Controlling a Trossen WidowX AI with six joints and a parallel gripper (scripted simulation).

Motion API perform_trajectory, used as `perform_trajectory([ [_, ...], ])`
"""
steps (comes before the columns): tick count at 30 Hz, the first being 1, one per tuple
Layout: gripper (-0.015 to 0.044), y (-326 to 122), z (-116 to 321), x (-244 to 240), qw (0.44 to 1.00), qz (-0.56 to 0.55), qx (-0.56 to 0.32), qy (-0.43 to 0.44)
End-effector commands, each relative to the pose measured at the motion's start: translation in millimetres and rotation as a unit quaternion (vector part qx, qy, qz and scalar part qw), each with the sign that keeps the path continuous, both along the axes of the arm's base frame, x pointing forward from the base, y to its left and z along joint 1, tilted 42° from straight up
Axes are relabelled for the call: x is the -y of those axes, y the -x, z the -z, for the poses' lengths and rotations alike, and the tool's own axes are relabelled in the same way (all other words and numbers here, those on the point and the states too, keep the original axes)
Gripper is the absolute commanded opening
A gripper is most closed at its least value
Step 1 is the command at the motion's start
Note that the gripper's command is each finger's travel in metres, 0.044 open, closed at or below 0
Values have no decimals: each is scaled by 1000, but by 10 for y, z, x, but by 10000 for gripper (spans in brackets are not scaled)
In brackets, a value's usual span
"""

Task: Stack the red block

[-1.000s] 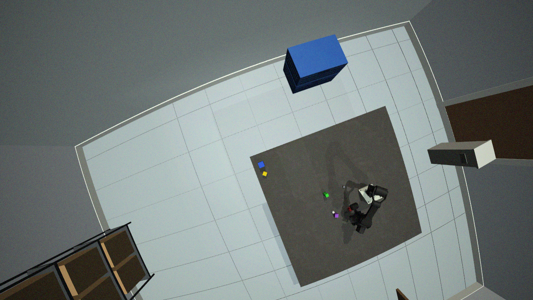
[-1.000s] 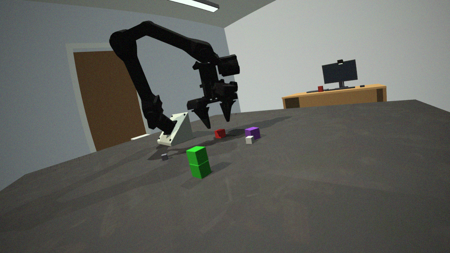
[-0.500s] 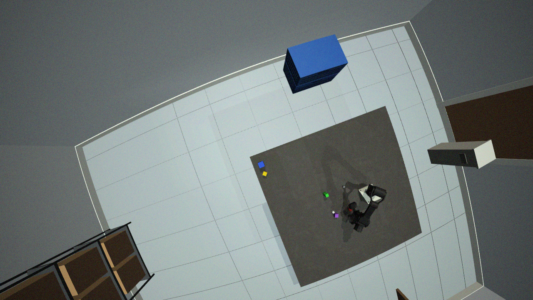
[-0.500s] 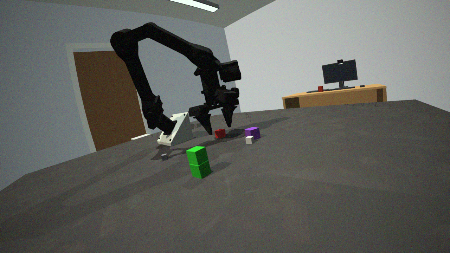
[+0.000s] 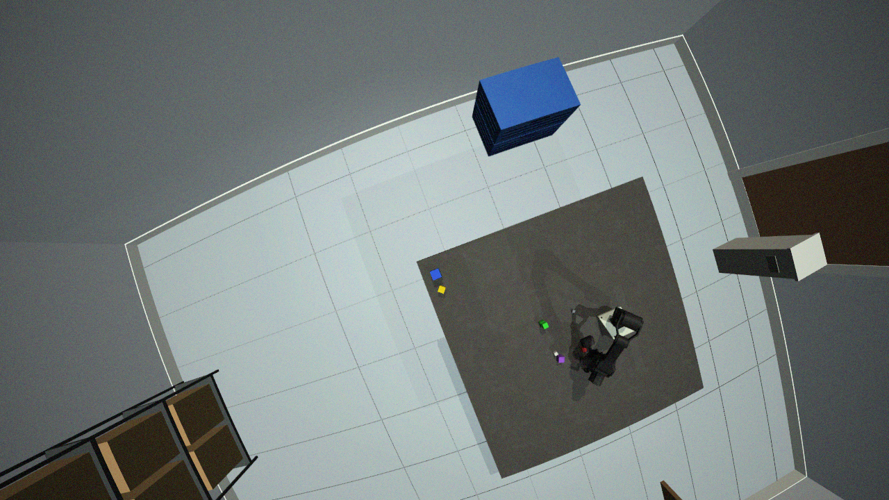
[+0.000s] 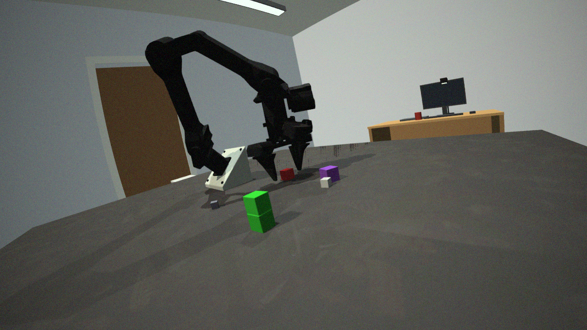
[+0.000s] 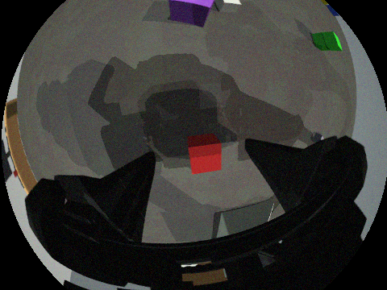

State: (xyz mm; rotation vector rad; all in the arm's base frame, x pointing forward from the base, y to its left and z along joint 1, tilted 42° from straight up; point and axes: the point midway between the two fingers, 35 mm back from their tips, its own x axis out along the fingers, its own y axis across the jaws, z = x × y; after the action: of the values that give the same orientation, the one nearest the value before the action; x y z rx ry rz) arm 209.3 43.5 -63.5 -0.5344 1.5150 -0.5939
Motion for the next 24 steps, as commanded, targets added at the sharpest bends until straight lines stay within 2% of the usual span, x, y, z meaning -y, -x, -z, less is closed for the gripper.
perform_trajectory([
  [1,440,16,10,20,1000,-3,-4,4],
  [9,440,16,1,12,1000,-3,-4,4],
  [22,99,16,1,12,1000,-3,-4,4],
  [24,85,16,1,12,1000,-3,-4,4],
])
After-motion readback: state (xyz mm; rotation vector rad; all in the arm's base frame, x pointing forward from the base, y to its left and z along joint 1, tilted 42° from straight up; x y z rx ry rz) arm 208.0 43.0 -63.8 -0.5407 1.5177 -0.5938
